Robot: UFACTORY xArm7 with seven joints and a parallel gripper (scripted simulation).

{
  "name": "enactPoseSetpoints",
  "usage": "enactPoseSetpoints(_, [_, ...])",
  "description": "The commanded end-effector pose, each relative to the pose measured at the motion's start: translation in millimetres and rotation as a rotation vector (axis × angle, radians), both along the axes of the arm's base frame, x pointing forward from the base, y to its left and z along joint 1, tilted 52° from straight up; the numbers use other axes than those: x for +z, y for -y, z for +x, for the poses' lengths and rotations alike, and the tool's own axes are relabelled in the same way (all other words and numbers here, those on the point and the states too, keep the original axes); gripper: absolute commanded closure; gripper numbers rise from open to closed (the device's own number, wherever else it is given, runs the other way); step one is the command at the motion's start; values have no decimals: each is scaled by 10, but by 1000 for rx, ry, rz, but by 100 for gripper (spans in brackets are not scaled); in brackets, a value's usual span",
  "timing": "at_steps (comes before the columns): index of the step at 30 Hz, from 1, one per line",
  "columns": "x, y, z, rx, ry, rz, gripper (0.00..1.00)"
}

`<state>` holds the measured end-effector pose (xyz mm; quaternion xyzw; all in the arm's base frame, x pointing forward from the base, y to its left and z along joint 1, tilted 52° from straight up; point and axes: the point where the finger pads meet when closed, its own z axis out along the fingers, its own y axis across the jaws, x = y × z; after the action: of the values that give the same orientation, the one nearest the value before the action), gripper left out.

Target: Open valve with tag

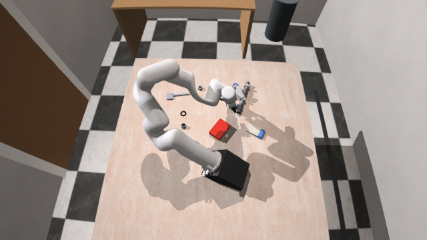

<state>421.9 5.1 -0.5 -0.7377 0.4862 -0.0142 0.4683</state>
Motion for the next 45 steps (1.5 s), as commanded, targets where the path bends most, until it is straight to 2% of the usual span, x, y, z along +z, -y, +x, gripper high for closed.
enactPoseSetpoints(1, [6, 23, 9, -117, -222, 120, 0])
enactPoseSetpoints(2, [6, 23, 9, -129, -245, 133, 0])
enactPoseSetpoints(8, [6, 23, 9, -129, -245, 133, 0])
enactPoseSetpoints(9, [6, 23, 9, -129, -245, 133, 100])
enactPoseSetpoints(35, [6, 23, 9, -127, -243, 132, 100])
enactPoseSetpoints(45, [6, 23, 9, -85, -193, 99, 100])
